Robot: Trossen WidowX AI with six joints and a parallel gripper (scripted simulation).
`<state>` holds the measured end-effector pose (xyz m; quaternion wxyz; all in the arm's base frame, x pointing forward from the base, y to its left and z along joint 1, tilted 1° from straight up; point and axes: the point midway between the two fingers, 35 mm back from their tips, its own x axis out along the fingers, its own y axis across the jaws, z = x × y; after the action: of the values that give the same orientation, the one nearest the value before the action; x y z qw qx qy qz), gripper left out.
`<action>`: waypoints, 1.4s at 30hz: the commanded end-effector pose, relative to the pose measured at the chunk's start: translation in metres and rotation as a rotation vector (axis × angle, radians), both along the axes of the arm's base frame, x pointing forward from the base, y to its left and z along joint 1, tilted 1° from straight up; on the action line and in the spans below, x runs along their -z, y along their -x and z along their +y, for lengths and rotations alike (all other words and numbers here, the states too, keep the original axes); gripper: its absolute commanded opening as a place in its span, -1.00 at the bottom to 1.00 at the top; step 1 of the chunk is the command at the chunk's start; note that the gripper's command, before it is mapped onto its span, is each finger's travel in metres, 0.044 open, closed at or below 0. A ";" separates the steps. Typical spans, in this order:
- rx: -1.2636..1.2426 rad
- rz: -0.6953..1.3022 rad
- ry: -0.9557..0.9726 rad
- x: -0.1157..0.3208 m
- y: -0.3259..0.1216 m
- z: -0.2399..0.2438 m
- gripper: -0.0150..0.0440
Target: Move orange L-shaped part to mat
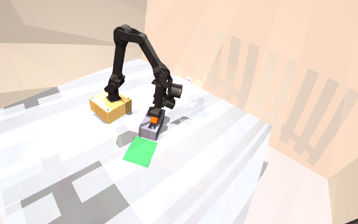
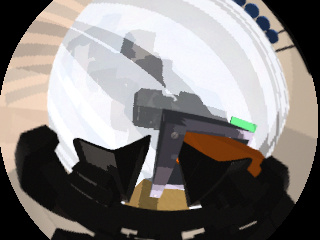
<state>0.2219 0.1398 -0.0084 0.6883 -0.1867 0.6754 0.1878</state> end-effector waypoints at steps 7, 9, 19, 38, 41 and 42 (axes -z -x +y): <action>0.005 0.001 0.009 -0.012 0.007 0.008 0.12; 0.005 0.001 0.009 -0.012 0.007 0.008 0.12; 0.005 0.000 0.010 -0.096 0.001 0.001 0.12; 0.008 0.008 0.011 -0.105 0.003 -0.002 0.12; 0.008 0.008 0.011 -0.105 0.003 -0.002 0.12; 0.008 0.008 0.011 -0.105 0.003 -0.002 0.12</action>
<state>0.2190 0.1379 0.0970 0.6854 -0.1871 0.6797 0.1821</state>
